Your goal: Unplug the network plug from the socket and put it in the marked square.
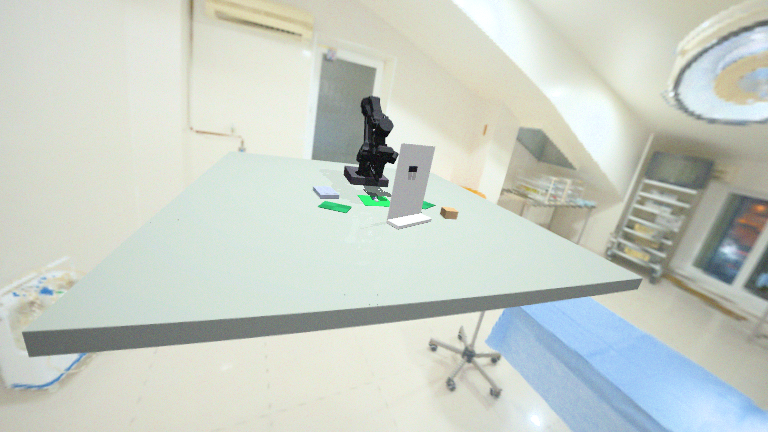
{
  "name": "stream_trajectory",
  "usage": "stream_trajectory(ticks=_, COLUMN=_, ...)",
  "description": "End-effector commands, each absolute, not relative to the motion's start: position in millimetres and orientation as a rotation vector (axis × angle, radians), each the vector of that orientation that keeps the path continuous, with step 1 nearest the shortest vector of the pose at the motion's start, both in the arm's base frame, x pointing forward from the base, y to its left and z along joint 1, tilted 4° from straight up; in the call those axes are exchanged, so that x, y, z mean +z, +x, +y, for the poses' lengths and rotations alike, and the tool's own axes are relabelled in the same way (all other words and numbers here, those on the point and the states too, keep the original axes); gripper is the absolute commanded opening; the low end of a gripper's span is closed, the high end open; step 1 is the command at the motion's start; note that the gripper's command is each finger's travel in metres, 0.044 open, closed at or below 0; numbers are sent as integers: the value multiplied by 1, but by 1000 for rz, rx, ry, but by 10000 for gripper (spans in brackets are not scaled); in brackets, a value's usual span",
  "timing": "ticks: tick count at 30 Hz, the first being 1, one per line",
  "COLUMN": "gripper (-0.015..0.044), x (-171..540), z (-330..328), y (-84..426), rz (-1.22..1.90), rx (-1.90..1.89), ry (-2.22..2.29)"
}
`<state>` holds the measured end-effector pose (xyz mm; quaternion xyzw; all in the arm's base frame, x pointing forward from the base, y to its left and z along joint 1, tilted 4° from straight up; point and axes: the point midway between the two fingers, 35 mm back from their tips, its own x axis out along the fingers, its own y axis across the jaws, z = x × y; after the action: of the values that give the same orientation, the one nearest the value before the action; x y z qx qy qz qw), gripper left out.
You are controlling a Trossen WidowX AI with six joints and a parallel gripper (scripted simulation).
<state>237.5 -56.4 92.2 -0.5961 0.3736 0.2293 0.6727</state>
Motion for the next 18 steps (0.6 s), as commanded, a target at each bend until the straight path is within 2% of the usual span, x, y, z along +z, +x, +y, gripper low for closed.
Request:
stream_trajectory(ticks=1, gripper=156, x=99, z=-56, y=237, rz=833, rx=518, ry=-1346)
stream_trajectory(ticks=18, gripper=156, x=125, z=-54, y=230, rz=833, rx=519, ry=-1345)
